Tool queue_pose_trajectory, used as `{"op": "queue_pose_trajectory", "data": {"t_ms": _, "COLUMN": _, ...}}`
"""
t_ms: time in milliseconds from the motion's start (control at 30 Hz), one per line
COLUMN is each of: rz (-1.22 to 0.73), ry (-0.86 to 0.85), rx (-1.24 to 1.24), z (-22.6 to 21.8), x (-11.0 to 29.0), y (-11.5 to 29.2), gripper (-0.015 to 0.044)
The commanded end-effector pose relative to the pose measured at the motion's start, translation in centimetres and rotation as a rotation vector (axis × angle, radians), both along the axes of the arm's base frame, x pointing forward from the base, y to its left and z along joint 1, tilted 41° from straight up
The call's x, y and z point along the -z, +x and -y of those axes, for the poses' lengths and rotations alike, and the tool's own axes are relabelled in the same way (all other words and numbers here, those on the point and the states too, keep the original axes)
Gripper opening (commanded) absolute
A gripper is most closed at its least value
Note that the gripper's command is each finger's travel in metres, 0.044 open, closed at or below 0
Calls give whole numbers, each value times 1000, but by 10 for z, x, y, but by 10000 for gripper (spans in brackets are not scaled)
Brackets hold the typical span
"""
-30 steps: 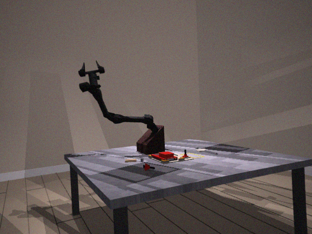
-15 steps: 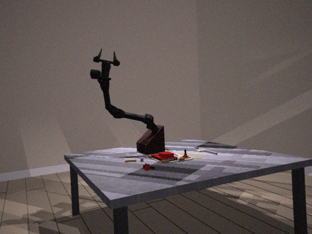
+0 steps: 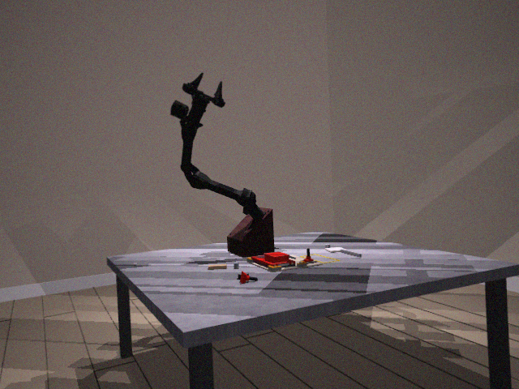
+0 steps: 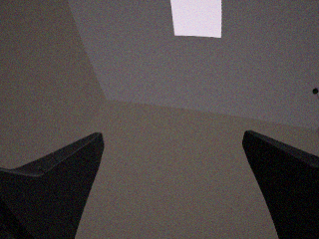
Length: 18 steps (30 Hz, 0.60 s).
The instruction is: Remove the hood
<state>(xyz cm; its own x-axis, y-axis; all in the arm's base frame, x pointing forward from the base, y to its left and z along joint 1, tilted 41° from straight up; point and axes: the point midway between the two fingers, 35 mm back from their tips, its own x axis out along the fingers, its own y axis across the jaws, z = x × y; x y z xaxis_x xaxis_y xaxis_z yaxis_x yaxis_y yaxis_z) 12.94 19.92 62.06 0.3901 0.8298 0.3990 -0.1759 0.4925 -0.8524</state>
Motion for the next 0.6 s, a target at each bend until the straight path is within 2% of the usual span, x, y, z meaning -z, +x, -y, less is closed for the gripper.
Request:
{"op": "queue_pose_trajectory", "data": {"t_ms": 0, "rz": -96, "ry": -28, "rx": 61, "z": -10, "x": 20, "y": 31, "gripper": 440}}
{"op": "queue_pose_trajectory", "data": {"t_ms": 567, "rz": -533, "ry": -98, "rx": 359, "z": -18, "x": 126, "y": 157, "gripper": 440}}
